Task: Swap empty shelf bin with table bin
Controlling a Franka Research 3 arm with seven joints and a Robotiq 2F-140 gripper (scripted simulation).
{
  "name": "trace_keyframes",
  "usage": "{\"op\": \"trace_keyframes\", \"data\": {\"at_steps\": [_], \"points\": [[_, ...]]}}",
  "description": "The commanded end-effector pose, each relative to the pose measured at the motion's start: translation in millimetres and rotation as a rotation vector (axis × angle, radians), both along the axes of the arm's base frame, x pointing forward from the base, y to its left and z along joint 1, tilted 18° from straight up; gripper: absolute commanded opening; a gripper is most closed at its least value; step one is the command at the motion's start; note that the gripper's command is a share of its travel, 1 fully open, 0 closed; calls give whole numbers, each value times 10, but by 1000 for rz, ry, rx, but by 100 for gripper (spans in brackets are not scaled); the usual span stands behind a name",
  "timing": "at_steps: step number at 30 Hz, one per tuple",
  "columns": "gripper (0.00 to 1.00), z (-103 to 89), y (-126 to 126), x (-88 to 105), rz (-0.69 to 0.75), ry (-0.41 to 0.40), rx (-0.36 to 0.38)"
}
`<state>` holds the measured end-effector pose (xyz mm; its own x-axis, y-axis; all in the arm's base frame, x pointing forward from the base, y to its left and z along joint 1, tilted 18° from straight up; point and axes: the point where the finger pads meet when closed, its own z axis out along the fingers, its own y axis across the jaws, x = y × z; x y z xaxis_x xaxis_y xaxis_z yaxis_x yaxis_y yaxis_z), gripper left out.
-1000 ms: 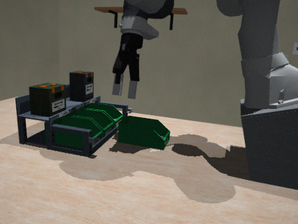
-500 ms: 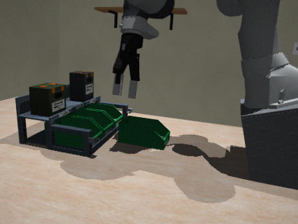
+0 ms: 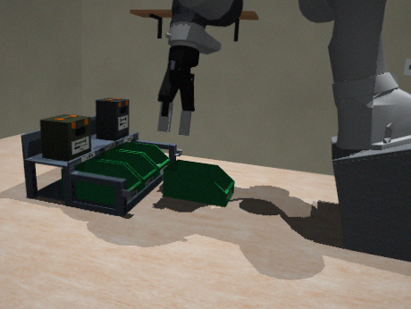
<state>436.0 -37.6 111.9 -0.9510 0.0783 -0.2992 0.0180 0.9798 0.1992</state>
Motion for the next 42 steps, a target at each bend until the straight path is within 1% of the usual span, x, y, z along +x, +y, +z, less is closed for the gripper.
{"op": "trace_keyframes", "data": {"at_steps": [1,5,6,28,29,42], "points": [[100,-1,-11,-4,-17,1,2],[100,-1,-11,-4,-17,1,2],[100,-13,-69,-41,-21,2,-12],[100,-13,-69,-41,-21,2,-12],[100,-24,-125,-78,-26,3,-26],[100,-24,-125,-78,-26,3,-26]]}}
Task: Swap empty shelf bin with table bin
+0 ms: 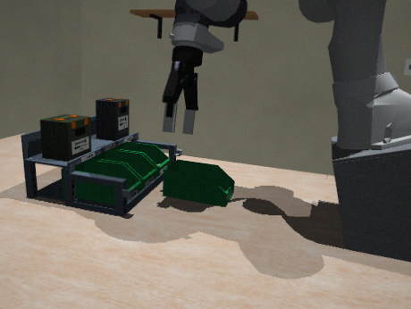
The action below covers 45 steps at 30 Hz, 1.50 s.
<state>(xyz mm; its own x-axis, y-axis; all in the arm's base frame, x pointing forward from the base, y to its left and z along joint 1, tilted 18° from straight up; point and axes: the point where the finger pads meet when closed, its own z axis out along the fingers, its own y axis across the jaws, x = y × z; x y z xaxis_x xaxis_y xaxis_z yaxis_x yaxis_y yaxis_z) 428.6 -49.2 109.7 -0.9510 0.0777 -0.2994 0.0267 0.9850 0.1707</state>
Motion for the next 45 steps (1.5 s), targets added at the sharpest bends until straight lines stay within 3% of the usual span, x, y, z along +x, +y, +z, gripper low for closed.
{"op": "trace_keyframes", "data": {"at_steps": [1,45], "points": [[100,-1,-8,-4,-17,1,3],[100,-19,-114,-74,-26,2,-23]]}}
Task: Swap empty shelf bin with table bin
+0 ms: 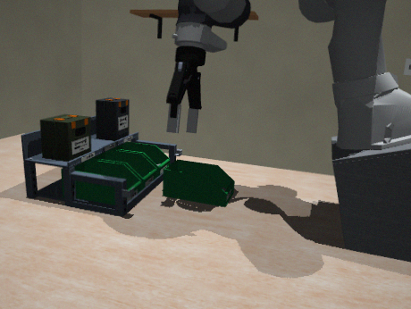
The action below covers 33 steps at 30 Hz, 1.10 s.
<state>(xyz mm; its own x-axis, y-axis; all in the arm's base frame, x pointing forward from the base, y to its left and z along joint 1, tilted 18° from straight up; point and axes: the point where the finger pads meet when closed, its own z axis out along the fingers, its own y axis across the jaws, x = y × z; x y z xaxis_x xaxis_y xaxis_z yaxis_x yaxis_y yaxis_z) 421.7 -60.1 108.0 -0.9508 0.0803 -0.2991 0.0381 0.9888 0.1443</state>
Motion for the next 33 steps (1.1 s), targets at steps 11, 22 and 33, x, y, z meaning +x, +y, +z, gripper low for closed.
{"op": "trace_keyframes", "data": {"at_steps": [11,22,33], "points": [[100,-8,-55,-37,-19,0,-9],[100,-8,-55,-37,-19,0,-9],[100,-14,-103,-70,-23,1,-21]]}}
